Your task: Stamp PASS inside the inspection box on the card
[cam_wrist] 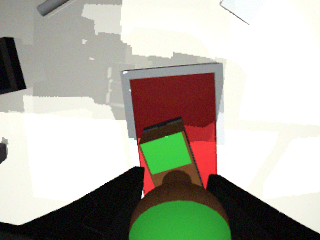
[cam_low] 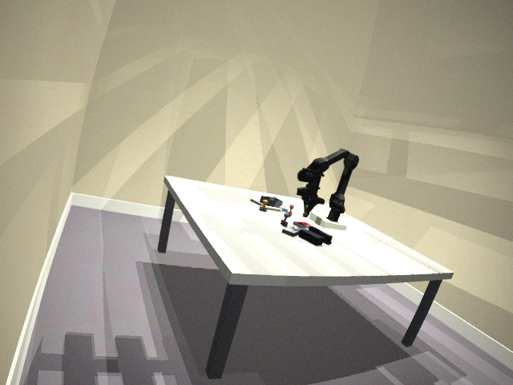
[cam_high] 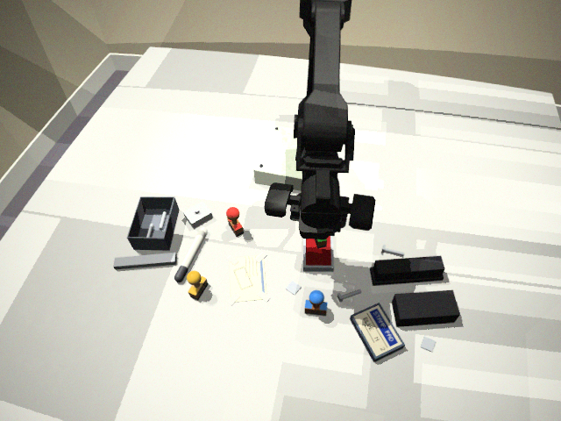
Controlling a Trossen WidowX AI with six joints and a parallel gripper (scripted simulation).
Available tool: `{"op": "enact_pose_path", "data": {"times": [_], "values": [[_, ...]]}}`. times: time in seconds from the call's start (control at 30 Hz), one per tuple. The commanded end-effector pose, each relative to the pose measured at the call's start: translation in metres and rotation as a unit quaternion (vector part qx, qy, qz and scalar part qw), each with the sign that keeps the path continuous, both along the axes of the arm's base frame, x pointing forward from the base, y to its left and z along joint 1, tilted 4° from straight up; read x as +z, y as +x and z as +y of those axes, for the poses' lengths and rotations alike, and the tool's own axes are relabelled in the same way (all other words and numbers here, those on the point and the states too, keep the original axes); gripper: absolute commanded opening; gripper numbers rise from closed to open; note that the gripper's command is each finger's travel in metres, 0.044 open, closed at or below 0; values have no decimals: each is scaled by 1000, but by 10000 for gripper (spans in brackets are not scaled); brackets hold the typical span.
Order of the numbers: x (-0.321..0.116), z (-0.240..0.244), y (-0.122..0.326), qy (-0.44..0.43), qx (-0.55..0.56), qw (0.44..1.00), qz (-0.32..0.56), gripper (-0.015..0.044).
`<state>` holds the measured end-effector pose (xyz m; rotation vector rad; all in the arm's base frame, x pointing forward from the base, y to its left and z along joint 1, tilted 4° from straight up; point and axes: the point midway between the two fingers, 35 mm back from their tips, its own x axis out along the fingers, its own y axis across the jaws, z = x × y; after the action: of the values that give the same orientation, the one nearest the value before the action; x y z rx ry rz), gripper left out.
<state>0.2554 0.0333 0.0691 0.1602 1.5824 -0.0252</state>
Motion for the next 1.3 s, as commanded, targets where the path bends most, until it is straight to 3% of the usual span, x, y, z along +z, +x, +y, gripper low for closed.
{"op": "enact_pose_path", "data": {"times": [0.0, 1.27], "values": [[-4, 0, -1, -2, 0, 1000, 2, 0], [-28, 1, -2, -3, -1, 1000, 2, 0]]}}
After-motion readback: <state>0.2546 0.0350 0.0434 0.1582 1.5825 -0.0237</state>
